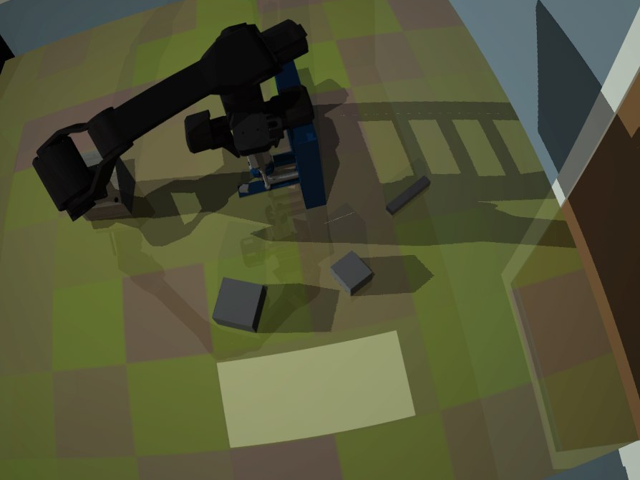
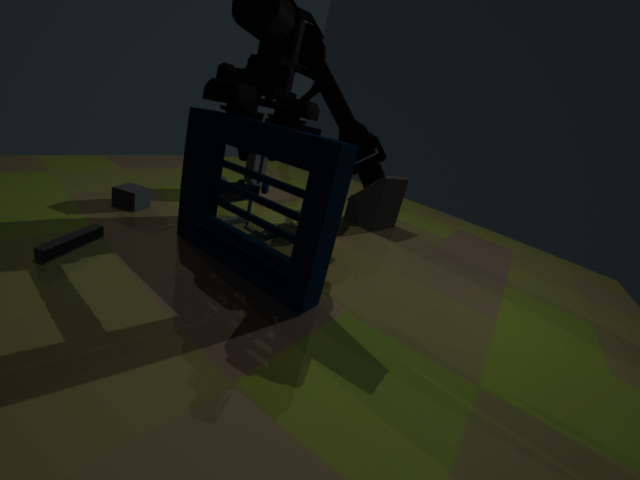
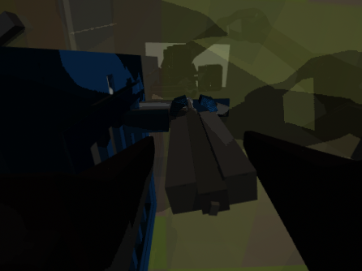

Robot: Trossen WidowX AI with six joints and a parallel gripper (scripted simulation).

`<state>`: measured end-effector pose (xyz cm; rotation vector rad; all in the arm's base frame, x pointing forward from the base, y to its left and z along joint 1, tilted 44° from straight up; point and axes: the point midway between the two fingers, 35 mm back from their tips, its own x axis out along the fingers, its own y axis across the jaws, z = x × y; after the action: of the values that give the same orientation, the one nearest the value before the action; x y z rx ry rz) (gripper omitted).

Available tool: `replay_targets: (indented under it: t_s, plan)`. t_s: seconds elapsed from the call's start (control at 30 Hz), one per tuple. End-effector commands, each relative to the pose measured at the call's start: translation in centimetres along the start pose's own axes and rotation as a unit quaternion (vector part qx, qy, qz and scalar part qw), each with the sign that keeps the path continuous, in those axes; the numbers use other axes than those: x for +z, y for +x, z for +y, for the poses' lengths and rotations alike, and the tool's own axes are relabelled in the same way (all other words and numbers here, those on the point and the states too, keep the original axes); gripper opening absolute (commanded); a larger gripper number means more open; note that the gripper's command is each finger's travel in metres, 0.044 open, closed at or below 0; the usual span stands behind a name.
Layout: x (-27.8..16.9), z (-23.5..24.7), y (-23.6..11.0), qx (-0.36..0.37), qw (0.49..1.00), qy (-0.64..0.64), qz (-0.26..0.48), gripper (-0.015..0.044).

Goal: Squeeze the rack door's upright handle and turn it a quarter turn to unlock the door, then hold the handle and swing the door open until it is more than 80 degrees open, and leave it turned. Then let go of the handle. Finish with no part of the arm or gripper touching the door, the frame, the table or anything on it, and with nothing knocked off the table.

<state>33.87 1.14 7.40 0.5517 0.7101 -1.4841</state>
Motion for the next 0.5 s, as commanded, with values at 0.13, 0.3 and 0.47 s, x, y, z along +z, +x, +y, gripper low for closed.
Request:
replay_targets:
  t_s: [0.13, 0.3, 0.47]
  plan:
    - [-0.02, 0.01, 0.03, 0.0, 0.98, -0.197, 0.001, 0.0282]
    - [-0.02, 0.01, 0.03, 0.0, 0.948, -0.317, 0.0, 0.0282]
    - [-0.02, 0.01, 0.02, 0.0, 0.902, -0.432, 0.0, 0.0282]
